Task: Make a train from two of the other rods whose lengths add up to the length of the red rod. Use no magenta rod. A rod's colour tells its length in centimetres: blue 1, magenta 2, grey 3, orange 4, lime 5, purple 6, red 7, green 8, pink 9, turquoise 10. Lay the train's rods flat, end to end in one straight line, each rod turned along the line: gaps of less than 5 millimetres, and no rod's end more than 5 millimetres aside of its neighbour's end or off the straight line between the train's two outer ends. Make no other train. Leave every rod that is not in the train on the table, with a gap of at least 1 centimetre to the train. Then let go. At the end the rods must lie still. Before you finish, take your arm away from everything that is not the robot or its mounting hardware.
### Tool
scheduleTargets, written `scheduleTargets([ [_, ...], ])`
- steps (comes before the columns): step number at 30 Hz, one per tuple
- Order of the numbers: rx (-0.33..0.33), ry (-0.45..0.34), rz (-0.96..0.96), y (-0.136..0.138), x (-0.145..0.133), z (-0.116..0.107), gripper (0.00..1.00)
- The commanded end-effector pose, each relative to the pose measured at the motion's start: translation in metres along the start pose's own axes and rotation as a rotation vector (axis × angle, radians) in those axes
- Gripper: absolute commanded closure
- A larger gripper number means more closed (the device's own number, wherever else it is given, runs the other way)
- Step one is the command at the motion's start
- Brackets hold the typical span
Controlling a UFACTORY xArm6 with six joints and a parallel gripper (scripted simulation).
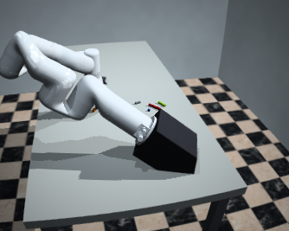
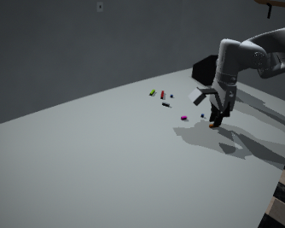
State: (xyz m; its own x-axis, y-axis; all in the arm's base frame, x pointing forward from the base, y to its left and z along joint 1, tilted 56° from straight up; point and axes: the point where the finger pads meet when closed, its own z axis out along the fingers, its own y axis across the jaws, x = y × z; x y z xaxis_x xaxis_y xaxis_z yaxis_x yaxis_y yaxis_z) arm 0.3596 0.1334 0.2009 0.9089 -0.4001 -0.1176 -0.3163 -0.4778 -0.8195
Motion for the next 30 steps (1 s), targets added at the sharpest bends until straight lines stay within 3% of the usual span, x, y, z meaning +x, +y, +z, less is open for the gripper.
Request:
scheduleTargets([
  [1, 0.0, 0.002, -0.001, -0.0005, 0.0006, -0.0005, 0.76],
  [30, 0.001, 0.002, -0.001, -0.0005, 0.0006, 0.0024, 0.76],
])
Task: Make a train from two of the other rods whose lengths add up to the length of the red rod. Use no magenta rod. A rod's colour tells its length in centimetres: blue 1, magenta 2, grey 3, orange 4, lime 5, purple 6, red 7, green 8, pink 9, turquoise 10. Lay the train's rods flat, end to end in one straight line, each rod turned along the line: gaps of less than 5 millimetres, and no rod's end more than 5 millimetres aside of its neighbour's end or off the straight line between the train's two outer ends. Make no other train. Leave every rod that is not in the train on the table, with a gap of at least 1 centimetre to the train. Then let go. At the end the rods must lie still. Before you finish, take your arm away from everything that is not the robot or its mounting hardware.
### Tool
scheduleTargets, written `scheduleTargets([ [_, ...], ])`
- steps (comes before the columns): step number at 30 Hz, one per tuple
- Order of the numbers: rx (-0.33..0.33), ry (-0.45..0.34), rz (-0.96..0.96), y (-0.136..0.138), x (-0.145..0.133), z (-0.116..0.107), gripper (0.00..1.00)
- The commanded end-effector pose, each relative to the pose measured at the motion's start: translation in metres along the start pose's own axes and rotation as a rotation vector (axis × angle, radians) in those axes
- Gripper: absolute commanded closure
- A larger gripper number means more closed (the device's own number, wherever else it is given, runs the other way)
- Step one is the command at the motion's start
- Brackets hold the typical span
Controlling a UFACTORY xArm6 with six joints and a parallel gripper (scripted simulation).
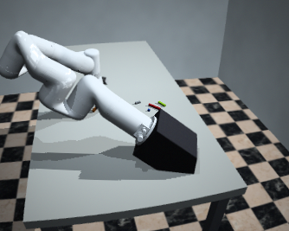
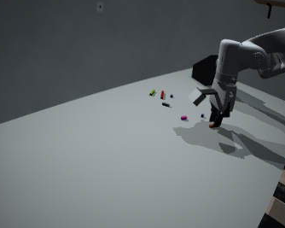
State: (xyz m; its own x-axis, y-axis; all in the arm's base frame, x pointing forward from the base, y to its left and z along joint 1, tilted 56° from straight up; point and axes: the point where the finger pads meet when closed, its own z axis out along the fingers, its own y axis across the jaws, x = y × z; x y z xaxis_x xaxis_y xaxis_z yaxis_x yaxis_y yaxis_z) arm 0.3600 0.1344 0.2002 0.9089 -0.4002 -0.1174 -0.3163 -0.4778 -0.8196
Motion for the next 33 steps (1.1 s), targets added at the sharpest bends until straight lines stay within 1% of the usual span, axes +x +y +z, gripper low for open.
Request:
scheduleTargets([
  [1, 0.0, 0.002, -0.001, 0.0, 0.001, 0.002, 0.76],
  [11, 0.0, 0.002, -0.001, 0.0, 0.001, 0.01, 0.76],
  [33, 0.0, 0.002, -0.001, 0.0, 0.001, 0.012, 0.76],
])
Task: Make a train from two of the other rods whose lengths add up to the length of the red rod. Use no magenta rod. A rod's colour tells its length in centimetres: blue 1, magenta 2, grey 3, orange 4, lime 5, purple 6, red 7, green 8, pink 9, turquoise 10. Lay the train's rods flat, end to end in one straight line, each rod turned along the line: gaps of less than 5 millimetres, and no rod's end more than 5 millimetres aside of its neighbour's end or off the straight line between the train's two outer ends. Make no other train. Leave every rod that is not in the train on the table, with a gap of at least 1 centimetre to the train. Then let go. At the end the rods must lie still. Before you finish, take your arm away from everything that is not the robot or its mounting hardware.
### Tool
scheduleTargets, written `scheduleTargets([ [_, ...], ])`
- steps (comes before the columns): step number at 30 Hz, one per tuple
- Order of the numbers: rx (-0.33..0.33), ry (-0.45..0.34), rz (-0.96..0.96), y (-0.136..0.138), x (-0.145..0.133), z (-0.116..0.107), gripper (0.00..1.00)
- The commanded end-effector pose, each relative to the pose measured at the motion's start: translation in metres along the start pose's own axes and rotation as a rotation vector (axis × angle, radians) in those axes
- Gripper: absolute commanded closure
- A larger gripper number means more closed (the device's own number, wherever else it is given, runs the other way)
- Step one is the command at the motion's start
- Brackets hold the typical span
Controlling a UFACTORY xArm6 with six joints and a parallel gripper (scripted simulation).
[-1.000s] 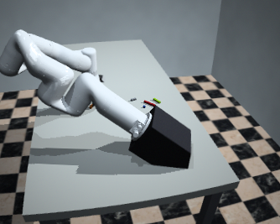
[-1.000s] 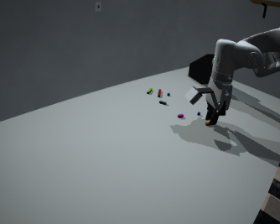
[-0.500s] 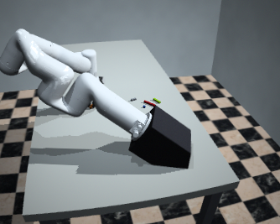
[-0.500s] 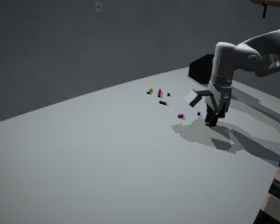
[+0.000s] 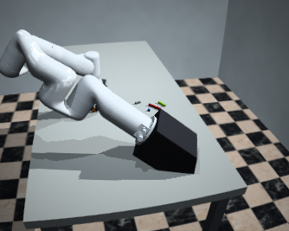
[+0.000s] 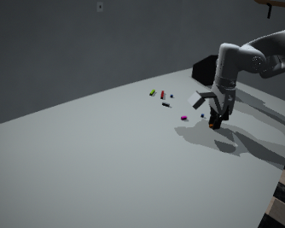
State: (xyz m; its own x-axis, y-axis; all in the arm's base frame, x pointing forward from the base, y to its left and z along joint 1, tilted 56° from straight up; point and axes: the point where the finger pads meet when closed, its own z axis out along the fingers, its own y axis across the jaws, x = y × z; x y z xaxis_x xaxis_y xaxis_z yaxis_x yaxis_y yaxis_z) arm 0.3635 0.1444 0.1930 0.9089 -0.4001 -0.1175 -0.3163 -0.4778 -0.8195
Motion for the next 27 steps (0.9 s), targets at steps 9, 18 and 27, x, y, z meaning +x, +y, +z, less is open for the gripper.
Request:
scheduleTargets([
  [9, 0.001, 0.002, -0.001, -0.0005, 0.0006, -0.0005, 0.76],
  [18, 0.001, 0.002, -0.001, -0.0005, 0.0006, -0.0005, 0.76],
  [27, 0.001, 0.002, -0.001, -0.0005, 0.0006, -0.0005, 0.96],
])
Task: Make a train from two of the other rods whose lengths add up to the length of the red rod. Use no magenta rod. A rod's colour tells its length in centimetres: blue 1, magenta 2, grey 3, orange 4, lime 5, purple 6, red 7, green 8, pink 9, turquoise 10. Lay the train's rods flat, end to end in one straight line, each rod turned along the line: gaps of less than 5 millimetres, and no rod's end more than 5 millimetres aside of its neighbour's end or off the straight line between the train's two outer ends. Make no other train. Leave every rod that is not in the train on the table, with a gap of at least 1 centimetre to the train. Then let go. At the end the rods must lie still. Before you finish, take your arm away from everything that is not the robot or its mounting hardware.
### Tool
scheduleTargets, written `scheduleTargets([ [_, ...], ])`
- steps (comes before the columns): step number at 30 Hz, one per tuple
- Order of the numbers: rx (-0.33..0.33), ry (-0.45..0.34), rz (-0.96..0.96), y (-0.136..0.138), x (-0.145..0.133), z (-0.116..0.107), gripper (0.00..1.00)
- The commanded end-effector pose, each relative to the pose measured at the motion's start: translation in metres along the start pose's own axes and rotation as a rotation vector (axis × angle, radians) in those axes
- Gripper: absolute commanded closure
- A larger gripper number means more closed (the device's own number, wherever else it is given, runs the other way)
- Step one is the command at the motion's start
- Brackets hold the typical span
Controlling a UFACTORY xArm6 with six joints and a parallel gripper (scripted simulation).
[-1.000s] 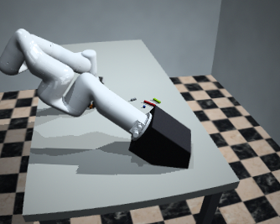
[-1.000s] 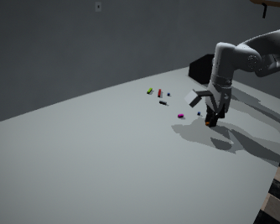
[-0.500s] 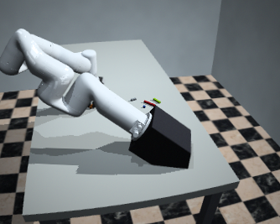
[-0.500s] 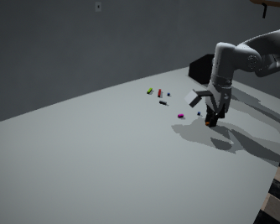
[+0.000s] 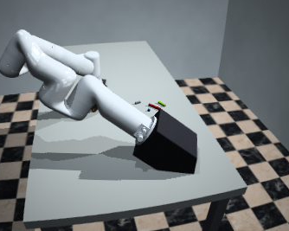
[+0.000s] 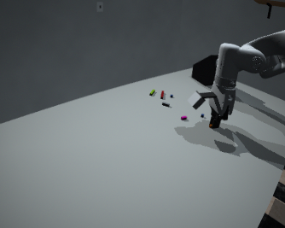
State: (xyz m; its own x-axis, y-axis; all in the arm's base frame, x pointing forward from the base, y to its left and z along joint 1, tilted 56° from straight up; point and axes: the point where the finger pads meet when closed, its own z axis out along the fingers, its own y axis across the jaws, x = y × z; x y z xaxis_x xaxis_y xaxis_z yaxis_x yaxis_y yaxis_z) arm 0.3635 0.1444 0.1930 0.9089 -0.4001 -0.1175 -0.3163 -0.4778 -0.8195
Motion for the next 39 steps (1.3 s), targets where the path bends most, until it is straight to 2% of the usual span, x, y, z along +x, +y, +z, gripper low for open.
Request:
scheduleTargets([
  [1, 0.001, 0.002, -0.001, 0.0, 0.001, -0.001, 0.96],
  [31, 0.001, 0.002, -0.001, 0.0, 0.001, -0.001, 0.96],
  [39, 0.001, 0.002, -0.001, 0.0, 0.001, -0.016, 0.96],
])
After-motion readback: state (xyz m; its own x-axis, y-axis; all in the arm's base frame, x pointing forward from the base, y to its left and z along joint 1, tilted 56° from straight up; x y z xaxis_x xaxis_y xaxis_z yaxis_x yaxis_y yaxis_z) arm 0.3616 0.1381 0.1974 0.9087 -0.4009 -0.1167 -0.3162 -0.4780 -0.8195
